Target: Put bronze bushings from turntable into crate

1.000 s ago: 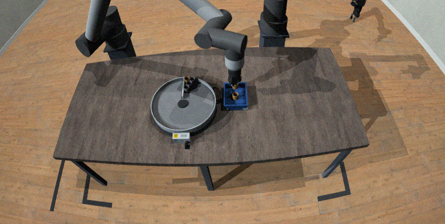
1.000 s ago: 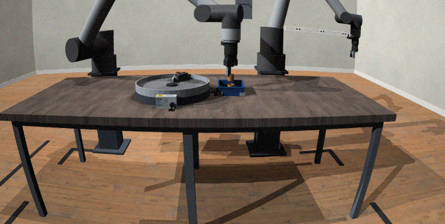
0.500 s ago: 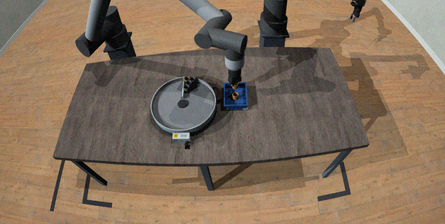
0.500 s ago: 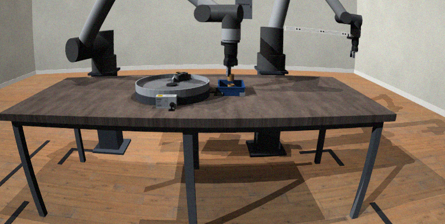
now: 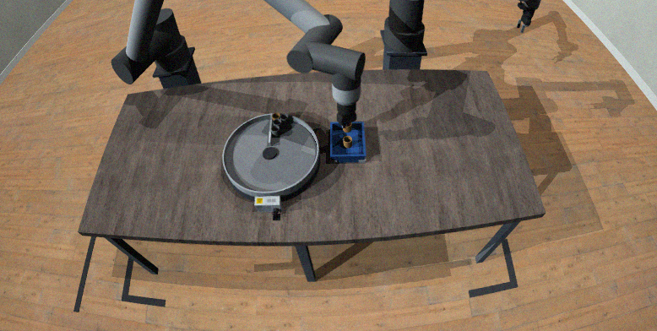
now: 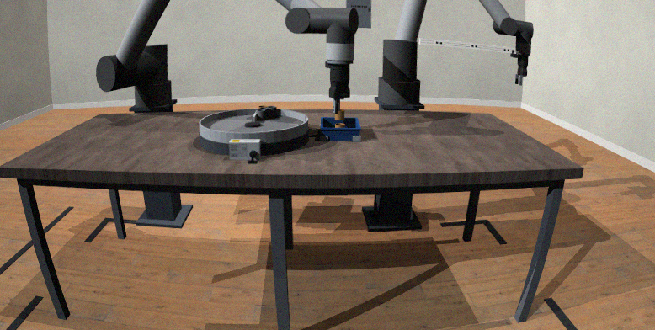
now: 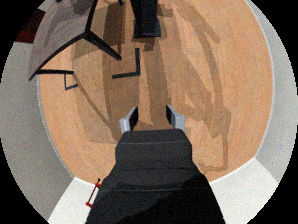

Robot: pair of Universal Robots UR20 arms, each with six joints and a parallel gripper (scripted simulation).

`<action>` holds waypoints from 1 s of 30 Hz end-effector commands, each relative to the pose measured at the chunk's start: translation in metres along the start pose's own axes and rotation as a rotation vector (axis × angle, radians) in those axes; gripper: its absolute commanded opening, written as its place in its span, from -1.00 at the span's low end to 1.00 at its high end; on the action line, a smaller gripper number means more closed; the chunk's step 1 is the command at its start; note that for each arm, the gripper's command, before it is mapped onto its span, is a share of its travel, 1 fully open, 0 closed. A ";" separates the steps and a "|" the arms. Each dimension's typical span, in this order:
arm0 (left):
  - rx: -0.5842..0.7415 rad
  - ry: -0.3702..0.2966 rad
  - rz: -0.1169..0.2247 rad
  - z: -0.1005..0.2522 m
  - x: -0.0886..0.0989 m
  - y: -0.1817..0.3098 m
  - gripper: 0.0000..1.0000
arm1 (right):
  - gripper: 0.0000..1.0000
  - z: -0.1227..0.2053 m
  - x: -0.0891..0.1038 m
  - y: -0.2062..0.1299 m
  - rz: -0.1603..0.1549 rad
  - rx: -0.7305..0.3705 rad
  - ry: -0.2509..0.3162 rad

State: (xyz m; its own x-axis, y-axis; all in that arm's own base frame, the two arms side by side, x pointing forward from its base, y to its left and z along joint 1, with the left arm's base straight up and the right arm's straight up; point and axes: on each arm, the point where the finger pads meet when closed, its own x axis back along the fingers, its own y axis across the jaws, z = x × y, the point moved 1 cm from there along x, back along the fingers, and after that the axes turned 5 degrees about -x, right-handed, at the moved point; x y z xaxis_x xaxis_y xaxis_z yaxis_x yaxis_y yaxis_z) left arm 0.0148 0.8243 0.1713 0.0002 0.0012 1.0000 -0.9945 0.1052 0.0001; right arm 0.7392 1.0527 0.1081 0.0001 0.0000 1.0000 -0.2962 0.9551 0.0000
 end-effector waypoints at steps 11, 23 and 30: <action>0.000 -0.001 0.000 0.000 0.001 0.000 1.00 | -1.00 0.000 -0.018 0.000 -0.001 0.000 -0.001; 0.000 -0.001 0.000 0.000 0.001 0.000 1.00 | -1.00 0.000 -0.033 0.000 -0.001 0.000 -0.001; 0.000 -0.001 0.000 0.000 0.001 0.000 1.00 | -1.00 0.000 -0.037 0.000 -0.001 0.000 -0.001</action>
State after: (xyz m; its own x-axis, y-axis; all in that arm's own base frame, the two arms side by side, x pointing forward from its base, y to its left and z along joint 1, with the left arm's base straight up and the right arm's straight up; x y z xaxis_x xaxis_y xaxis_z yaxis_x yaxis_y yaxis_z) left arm 0.0148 0.8243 0.1713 0.0002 0.0012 1.0000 -0.9945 0.1052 0.0001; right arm 0.7392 1.0526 0.0716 0.0002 0.0001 1.0000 -0.2963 0.9551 0.0000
